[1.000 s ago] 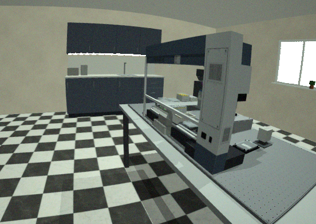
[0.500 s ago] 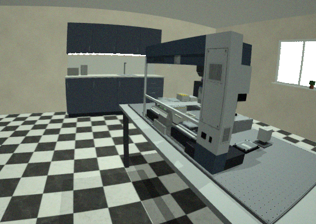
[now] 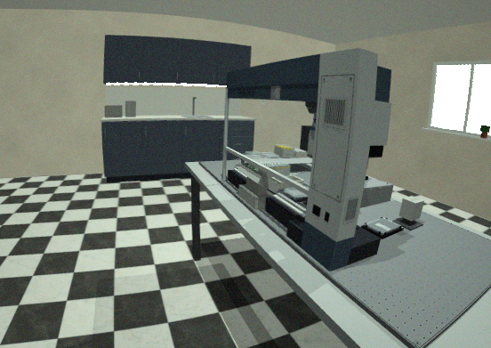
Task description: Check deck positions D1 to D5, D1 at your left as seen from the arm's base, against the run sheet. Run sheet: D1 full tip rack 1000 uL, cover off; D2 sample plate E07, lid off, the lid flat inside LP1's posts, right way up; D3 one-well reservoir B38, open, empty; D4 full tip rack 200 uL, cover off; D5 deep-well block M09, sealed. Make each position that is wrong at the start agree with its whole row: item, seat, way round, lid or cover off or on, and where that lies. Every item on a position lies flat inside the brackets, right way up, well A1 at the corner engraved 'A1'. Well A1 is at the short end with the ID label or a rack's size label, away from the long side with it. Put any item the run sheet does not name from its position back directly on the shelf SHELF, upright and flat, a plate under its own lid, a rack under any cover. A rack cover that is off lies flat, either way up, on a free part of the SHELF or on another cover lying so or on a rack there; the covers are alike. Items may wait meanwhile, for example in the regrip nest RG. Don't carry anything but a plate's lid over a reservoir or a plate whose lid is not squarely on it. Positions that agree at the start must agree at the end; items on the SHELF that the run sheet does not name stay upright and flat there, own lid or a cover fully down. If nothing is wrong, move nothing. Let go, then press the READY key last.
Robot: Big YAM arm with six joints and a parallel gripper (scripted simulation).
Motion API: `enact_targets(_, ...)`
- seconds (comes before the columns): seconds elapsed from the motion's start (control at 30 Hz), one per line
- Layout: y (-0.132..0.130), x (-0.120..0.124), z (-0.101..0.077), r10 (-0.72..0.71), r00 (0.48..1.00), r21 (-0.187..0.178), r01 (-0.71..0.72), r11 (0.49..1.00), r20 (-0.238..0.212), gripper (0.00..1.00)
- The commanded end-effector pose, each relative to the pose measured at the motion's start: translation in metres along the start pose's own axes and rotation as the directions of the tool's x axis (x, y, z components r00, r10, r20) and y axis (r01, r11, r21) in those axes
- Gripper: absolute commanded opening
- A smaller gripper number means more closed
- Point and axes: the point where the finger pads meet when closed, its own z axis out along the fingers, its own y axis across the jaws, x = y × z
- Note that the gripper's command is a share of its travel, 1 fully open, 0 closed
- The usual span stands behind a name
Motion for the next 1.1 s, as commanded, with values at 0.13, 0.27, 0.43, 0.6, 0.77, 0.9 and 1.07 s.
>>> enact_targets(0.13,0.005,-0.008,-0.022,0.002,0.999,-0.026,0.0,1.0,0.047,0.0)
enact_targets(0.27,0.005,0.018,-0.018,0.001,0.999,-0.025,0.0,1.0,0.04,0.0)
enact_targets(0.43,0.006,0.036,-0.017,0.001,0.999,-0.028,0.0,1.0,0.044,0.0)
enact_targets(0.6,0.005,0.058,-0.016,0.001,0.999,-0.024,0.0,1.0,0.038,0.0)
enact_targets(0.77,0.005,0.082,-0.015,0.001,0.999,-0.026,0.0,1.0,0.036,0.0)
enact_targets(0.9,0.004,0.103,-0.014,0.0,1.0,-0.022,0.0,1.0,0.03,0.0)
enact_targets(1.07,0.002,0.12,-0.013,0.0,1.0,-0.016,0.0,1.0,0.022,0.0)
